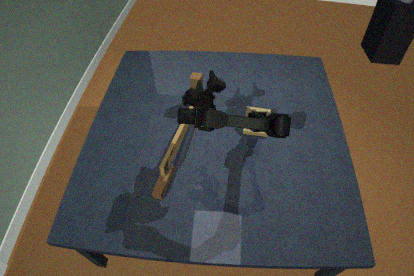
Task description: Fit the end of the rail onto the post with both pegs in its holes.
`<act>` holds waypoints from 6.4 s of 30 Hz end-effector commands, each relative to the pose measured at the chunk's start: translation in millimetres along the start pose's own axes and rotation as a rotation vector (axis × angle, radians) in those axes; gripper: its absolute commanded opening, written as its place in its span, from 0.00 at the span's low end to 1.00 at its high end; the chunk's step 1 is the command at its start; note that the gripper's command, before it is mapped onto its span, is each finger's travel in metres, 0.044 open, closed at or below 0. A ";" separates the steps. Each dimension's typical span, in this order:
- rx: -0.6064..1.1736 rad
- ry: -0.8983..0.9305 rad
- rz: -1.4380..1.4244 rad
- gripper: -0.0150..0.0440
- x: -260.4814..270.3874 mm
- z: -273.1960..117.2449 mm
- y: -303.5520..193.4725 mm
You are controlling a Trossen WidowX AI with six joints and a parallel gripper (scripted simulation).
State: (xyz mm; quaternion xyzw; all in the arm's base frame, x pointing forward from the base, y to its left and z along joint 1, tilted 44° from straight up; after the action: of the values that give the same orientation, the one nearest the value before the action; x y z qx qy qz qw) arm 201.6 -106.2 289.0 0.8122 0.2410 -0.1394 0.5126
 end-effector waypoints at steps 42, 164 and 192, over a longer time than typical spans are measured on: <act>-0.210 2.074 -1.256 1.00 172.0 116.2 -61.7; -0.211 2.075 -1.254 0.25 204.0 104.0 -94.4; -0.211 2.075 -1.255 0.25 195.0 108.1 -84.5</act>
State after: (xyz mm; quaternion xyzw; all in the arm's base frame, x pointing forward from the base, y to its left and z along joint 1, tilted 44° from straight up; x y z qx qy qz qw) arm 323.0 -121.2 82.1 0.2337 0.8983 0.3715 -0.0213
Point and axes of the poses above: the point midway between the two fingers, 35 mm back from their tips, its own z axis out along the fingers, its own x axis across the jaws, y = z × x, the point moved 7 cm from there along -z, back along the fingers, and after that the axes turned 14 degrees about z, right-handed, at the moved point
